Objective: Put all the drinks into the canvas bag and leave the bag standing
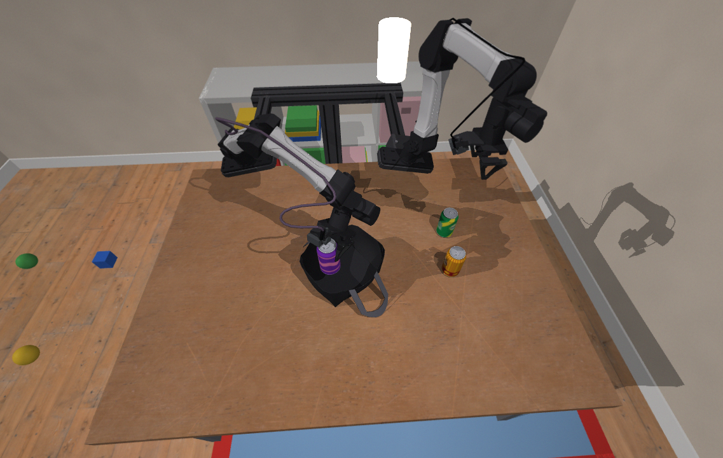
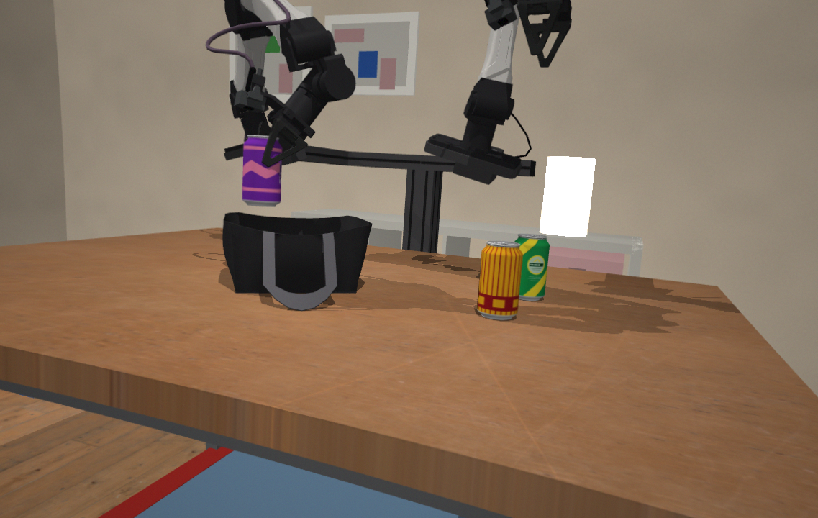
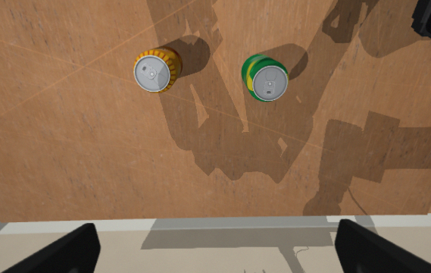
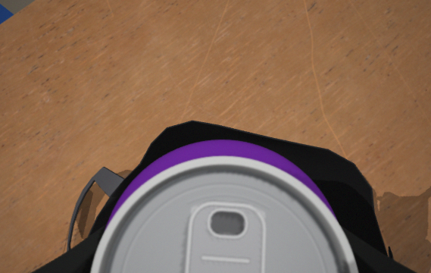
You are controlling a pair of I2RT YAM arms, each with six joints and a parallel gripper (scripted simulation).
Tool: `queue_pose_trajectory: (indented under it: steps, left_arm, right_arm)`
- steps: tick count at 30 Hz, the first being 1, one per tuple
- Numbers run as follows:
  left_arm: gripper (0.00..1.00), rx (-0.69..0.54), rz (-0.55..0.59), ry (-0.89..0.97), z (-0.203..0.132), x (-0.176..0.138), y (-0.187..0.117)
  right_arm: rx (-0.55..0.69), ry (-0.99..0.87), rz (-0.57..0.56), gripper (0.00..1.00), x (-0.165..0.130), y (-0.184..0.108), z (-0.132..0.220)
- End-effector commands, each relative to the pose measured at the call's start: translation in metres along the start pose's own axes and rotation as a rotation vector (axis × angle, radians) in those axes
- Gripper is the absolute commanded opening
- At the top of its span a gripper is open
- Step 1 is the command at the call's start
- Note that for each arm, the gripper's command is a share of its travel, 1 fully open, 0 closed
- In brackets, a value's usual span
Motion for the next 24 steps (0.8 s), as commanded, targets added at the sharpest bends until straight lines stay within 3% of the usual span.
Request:
queue_pose_trajectory:
  steps: [1,3,6,10,15,20,22,24]
  left_arm:
    - [1.0,0.054,0.025,-0.016,0.0,0.0,-0.008]
    - [1.0,0.054,0.025,-0.016,0.0,0.0,-0.008]
    - [1.0,0.054,0.025,-0.016,0.0,0.0,-0.008]
    - [1.0,0.054,0.025,-0.016,0.0,0.0,-0.008]
    - [1.0,0.054,0.025,-0.016,0.0,0.0,-0.008]
    - [1.0,0.054,0.025,-0.016,0.0,0.0,-0.008]
    - [1.0,0.054,0.025,-0.016,0.0,0.0,-0.008]
    - [1.0,0.054,0.025,-0.016,0.0,0.0,-0.008]
  right_arm:
    - [0.062,0.057,-0.052,0.7,0.023,-0.016,0.009]
    - [0.062,0.057,-0.052,0.7,0.023,-0.016,0.009]
    - [0.014,0.011,-0.059,0.7,-0.003,0.016,0.002]
    - [0.045,0.021,-0.056,0.7,-0.002,0.005,0.005]
    - [0.019,0.014,-0.059,0.7,-0.009,0.024,0.002]
    - [0.052,0.024,-0.055,0.7,-0.005,0.008,0.006]
    - [0.007,0.004,-0.06,0.7,-0.017,0.035,-0.001]
    - [0.008,0.006,-0.059,0.7,-0.017,0.036,-0.001]
Point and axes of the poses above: on each arm, the point where the finger pads meet when closed, its own y axis out along the fingers, its own z axis across the jaws, x = y × z, the point moved 10 cm from there along -y, back along the fingers, and after that the axes turned 7 degrees about y, right-handed, at the moved point
